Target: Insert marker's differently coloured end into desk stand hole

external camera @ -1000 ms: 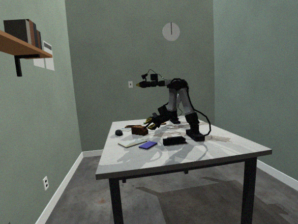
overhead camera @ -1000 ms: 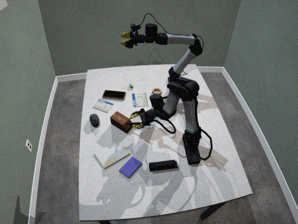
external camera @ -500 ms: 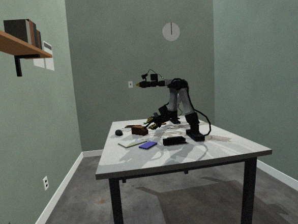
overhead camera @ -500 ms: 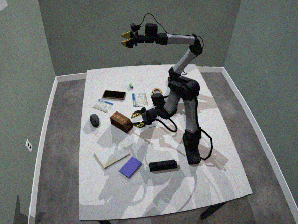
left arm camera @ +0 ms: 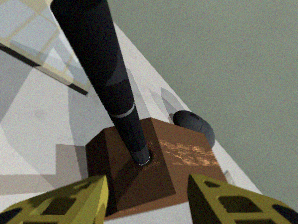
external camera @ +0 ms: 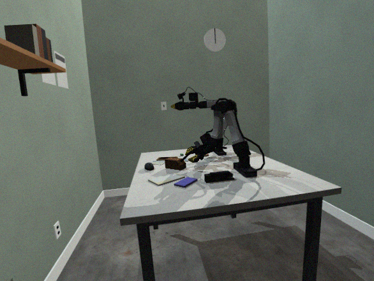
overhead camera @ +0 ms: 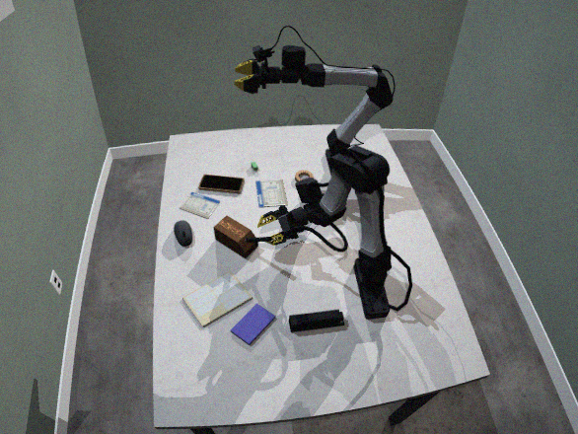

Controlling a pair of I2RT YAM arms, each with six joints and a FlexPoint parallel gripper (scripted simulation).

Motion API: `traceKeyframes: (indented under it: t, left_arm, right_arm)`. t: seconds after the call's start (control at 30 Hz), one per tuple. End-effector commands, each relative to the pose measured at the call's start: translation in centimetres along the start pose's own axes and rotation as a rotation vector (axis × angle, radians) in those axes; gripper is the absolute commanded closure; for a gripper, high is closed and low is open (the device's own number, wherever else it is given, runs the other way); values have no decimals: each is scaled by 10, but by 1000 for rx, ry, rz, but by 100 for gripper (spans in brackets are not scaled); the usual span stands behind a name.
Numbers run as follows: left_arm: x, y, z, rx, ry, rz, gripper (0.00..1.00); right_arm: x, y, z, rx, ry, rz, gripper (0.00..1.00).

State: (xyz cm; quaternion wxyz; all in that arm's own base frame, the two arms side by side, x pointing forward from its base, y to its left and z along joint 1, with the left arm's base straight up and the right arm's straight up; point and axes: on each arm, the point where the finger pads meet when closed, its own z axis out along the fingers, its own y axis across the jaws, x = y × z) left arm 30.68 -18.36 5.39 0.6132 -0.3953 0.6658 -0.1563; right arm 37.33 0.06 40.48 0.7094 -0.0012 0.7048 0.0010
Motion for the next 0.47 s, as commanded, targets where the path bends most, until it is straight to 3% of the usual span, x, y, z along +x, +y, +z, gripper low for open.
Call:
traceKeyframes:
  t: [0.0, 0.43]
  left_arm:
    - [-6, -5, 2, -5, -5, -27, 55]
    - [-6, -7, 0, -1, -5, -27, 55]
  right_arm:
    - [-13, -1, -2, 2, -30, -7, 0]
    - [-13, -1, -2, 2, -30, -7, 0]
